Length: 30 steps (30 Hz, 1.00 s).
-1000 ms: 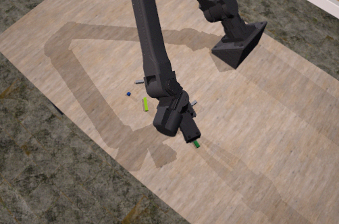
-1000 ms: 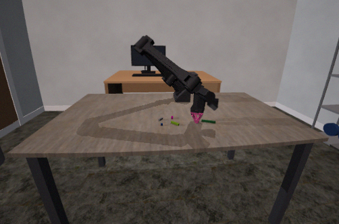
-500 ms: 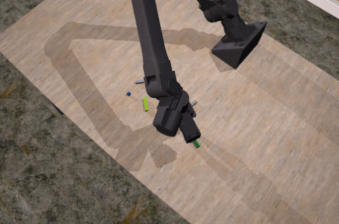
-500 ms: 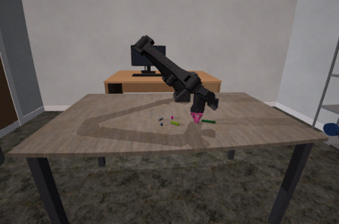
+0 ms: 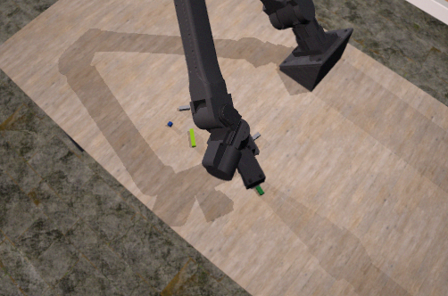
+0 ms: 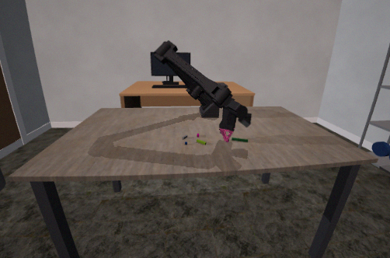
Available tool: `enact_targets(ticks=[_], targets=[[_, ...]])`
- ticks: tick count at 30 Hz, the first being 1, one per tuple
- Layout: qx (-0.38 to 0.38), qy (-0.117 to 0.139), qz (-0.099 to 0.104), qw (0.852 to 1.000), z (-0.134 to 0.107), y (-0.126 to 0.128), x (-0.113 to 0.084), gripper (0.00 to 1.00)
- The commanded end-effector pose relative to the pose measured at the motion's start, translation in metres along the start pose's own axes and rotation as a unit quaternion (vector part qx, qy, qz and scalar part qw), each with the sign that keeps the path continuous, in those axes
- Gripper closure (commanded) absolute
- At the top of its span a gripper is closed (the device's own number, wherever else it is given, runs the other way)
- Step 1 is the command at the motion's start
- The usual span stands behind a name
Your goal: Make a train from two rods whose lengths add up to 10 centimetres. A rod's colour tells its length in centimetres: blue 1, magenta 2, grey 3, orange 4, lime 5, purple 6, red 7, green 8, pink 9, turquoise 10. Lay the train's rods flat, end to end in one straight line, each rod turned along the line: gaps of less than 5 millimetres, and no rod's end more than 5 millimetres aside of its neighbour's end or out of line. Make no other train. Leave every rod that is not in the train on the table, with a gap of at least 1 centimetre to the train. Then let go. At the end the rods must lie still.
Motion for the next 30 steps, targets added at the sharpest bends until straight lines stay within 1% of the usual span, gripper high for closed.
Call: enact_targets(ticks=[1,21,22,23,25,28,30], targets=[[-0.009,-0.001,-0.004,1.0,0.005,0.005,0.002,0.85],[-0.009,-0.002,-0.005,1.0,0.006,0.006,0.0,0.85],[-0.014,0.0,-0.004,1.0,0.007,0.009,-0.005,0.85],[-0.01,-0.001,-0.006,1.0,0.006,0.007,-0.01,0.85],[0.011,-0.018,-0.019,1.0,0.009,-0.014,-0.031,0.85],[0.011,-0.019,-0.019,1.0,0.009,-0.013,-0.049,0.85],[0.011,-0.019,-0.019,1.0,0.009,-0.013,-0.049,0.85]])
Point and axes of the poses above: the point where the finger pads meet when closed, its own x axis out along the fingers, its own y axis across the jaws, z = x × y, the point moved 5 cm from there along -x, back along the fingers, and after that the axes turned 2 degrees about x, right-handed, at the moved point
